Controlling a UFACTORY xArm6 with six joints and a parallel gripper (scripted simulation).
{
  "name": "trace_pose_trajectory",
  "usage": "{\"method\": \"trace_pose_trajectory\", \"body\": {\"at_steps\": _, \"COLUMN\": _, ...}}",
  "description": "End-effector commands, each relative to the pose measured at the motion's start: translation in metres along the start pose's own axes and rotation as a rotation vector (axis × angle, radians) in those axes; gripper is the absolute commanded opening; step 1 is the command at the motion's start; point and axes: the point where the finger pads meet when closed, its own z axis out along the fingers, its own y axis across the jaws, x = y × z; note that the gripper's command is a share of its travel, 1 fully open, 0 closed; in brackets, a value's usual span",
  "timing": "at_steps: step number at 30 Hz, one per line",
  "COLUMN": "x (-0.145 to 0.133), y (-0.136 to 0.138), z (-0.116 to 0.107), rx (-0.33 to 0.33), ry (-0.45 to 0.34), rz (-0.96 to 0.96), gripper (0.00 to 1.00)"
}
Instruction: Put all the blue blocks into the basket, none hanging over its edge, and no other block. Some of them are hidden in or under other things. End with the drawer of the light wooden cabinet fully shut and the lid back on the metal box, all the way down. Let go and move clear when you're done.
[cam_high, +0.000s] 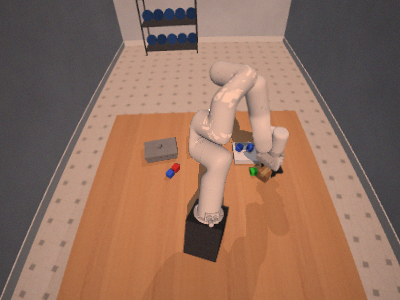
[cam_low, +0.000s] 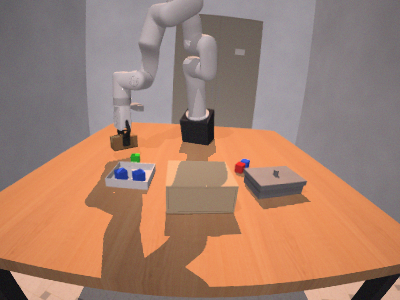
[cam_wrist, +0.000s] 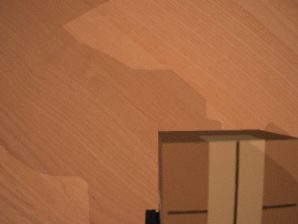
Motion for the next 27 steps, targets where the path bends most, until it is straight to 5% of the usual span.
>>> {"method": "trace_pose_trajectory", "body": {"at_steps": 1, "x": -0.002, "y": 0.0, "z": 0.008, "rx": -0.002, "ry": -0.006, "rz": -0.001, "gripper": 0.62}}
{"method": "trace_pose_trajectory", "body": {"at_steps": 27, "x": -0.002, "y": 0.0, "z": 0.037, "rx": -0.002, "ry": -0.006, "rz": -0.001, "gripper": 0.62}}
